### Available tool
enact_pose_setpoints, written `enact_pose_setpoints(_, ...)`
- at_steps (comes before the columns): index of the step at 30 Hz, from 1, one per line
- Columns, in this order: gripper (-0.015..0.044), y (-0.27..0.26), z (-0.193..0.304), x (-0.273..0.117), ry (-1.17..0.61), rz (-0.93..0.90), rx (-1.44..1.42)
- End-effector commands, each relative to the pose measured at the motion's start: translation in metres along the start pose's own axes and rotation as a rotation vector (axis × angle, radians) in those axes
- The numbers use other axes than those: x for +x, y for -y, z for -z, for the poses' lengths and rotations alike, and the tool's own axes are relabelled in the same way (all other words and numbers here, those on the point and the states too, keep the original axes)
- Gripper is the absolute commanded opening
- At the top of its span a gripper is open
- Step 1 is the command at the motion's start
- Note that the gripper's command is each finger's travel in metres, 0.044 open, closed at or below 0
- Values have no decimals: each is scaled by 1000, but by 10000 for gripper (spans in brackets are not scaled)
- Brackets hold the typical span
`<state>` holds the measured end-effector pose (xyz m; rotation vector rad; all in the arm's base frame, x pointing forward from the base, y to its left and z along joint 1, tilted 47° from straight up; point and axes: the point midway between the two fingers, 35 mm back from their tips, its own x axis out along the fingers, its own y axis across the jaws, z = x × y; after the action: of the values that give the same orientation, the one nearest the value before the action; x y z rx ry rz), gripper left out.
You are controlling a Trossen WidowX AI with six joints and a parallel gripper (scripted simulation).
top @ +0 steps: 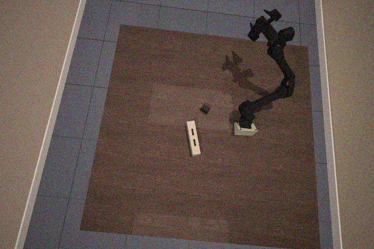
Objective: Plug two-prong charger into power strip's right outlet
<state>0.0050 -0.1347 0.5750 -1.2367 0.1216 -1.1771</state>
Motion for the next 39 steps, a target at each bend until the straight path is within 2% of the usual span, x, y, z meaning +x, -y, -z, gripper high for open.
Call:
enact_pose_setpoints(1, 440, -18, -25, 3, 47, -37, 14)
enact_pose_setpoints(15, 440, -80, -99, 5, 193, -171, 68)
enact_pose_setpoints(20, 440, -100, -119, 7, 233, -181, -36)
enact_pose_setpoints(31, 440, -168, -161, -2, 313, -324, -109)
enact_pose_setpoints(39, 440, -199, -174, -8, 316, -422, -66)
